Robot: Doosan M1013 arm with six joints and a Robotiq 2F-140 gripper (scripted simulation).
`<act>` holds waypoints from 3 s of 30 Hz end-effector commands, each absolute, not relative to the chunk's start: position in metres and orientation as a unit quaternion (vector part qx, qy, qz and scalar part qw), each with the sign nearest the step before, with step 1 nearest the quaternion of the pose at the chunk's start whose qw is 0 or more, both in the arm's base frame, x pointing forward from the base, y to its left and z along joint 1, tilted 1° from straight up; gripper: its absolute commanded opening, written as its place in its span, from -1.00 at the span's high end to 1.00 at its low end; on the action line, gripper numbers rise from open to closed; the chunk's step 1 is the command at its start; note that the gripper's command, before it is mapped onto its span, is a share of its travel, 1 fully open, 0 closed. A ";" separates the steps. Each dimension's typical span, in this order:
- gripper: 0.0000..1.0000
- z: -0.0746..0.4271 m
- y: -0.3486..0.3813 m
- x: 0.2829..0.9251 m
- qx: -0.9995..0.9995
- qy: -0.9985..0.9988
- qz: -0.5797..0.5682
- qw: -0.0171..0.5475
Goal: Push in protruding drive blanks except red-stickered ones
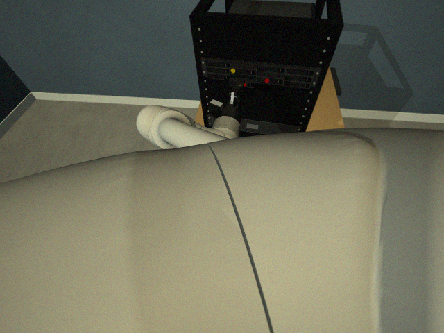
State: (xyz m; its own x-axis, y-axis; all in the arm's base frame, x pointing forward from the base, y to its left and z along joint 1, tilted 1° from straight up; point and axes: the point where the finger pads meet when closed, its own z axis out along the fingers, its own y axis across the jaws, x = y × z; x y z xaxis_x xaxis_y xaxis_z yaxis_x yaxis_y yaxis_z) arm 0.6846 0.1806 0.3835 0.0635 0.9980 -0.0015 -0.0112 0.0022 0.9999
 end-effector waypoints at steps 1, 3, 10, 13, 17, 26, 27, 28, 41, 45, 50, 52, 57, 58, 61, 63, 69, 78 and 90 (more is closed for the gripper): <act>0.80 0.390 0.185 0.685 0.512 0.480 0.488 0.520; 0.80 0.390 0.185 0.685 0.512 0.480 0.488 0.520; 0.80 0.390 0.183 0.716 0.512 0.480 0.488 0.520; 0.80 0.390 0.183 0.724 0.512 0.480 0.488 0.520; 0.80 0.390 0.183 0.724 0.512 0.480 0.488 0.520; 0.80 0.390 0.183 0.724 0.512 0.480 0.488 0.520; 0.80 0.390 0.183 0.724 0.512 0.480 0.488 0.520; 0.80 0.390 0.183 0.724 0.512 0.480 0.488 0.520; 0.80 0.390 0.183 0.724 0.512 0.480 0.488 0.520; 0.80 0.390 0.183 0.724 0.512 0.480 0.488 0.520; 0.80 0.390 0.183 0.724 0.512 0.480 0.488 0.520; 0.80 0.390 0.183 0.724 0.512 0.480 0.488 0.520; 0.80 0.390 0.183 0.724 0.512 0.480 0.488 0.520; 0.80 0.390 0.183 0.724 0.512 0.480 0.488 0.520; 0.80 0.390 0.183 0.724 0.512 0.480 0.488 0.520; 0.80 0.390 0.183 0.724 0.512 0.480 0.488 0.520; 0.80 0.391 0.181 0.728 0.512 0.480 0.488 0.520; 0.80 0.391 0.180 0.731 0.512 0.480 0.488 0.520; 0.80 0.391 0.180 0.731 0.512 0.480 0.488 0.520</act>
State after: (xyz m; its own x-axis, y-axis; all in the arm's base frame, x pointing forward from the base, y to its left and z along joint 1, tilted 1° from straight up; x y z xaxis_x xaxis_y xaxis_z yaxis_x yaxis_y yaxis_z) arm 0.7273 0.1813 0.3897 0.0627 0.9980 -0.0041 -0.0136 0.0049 0.9999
